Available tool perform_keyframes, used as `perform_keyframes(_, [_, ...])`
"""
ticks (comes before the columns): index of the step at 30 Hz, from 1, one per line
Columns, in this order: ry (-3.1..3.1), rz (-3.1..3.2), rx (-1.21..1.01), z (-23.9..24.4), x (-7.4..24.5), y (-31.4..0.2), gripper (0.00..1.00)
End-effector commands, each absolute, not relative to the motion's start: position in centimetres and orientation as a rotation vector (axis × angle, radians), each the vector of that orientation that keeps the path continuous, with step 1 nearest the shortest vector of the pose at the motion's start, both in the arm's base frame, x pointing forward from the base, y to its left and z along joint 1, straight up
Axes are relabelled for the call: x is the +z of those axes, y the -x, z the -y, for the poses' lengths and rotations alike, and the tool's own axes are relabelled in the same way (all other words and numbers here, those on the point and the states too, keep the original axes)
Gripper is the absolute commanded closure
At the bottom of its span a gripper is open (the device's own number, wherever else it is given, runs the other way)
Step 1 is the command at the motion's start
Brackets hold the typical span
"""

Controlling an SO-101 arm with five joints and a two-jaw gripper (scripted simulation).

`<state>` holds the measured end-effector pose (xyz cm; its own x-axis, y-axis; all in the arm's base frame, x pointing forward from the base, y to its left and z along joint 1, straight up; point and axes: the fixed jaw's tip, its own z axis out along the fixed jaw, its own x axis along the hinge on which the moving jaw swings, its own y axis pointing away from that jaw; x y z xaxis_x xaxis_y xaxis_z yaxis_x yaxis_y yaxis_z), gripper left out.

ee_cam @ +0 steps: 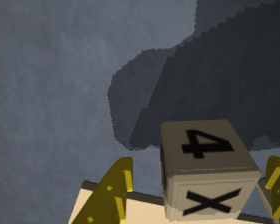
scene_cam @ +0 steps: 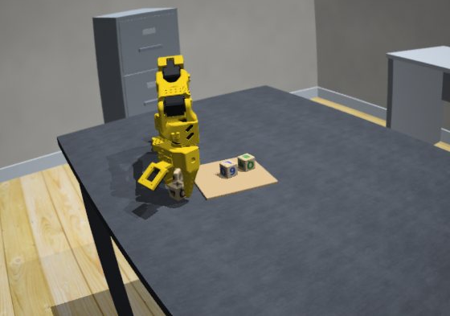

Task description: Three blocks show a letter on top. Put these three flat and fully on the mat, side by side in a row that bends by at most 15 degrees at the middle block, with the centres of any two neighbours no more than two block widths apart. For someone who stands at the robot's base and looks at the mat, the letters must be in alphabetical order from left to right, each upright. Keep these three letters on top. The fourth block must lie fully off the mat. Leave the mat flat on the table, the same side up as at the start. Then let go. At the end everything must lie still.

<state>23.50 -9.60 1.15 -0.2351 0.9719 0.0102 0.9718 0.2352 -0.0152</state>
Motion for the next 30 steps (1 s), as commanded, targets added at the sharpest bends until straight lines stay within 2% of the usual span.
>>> perform_keyframes(1, [2.012,2.533,-0.04,10.26,3.45,-24.62,0.69])
perform_keyframes(30, [2.012,2.533,-0.036,10.52,3.4,-23.73,0.85])
